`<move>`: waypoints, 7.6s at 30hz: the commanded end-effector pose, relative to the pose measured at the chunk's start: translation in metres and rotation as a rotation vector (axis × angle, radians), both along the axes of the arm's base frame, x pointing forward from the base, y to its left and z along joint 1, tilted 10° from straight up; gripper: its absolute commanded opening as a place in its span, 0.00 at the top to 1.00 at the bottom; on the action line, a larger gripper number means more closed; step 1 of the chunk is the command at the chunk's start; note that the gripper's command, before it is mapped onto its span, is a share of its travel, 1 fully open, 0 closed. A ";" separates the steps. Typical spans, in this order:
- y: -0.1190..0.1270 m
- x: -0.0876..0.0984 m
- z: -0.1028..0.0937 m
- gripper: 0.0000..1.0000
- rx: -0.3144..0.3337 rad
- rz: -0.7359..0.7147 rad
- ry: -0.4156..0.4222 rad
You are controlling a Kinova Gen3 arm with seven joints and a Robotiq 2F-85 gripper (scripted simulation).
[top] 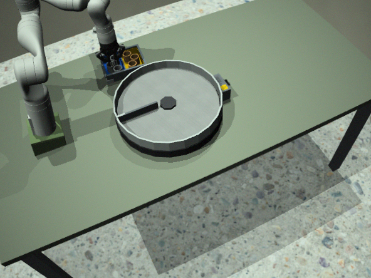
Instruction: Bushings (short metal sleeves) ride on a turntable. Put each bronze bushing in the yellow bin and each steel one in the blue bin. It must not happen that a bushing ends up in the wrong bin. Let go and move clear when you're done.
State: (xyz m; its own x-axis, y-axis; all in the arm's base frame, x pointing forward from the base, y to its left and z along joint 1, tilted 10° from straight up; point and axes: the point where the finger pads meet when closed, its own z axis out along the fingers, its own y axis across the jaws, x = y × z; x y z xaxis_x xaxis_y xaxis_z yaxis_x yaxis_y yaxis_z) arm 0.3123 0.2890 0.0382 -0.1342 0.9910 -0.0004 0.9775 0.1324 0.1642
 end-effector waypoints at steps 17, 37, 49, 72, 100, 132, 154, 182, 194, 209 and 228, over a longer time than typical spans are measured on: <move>0.001 -0.001 0.005 0.81 0.004 0.001 -0.001; 0.001 -0.002 0.011 0.81 0.004 0.001 -0.001; 0.001 -0.003 0.014 0.81 0.004 0.001 -0.001; 0.001 -0.004 0.021 0.81 0.004 0.001 -0.001; -0.001 -0.013 0.078 0.81 0.004 0.001 -0.001; -0.002 -0.022 0.131 0.81 0.004 0.001 -0.001; -0.002 -0.022 0.131 0.81 0.004 0.001 -0.001; -0.002 -0.022 0.131 0.81 0.004 0.001 -0.001; -0.002 -0.022 0.131 0.00 0.004 0.001 -0.001; -0.002 -0.022 0.131 0.00 0.004 0.001 -0.001; -0.019 0.017 0.167 0.00 0.004 0.001 -0.001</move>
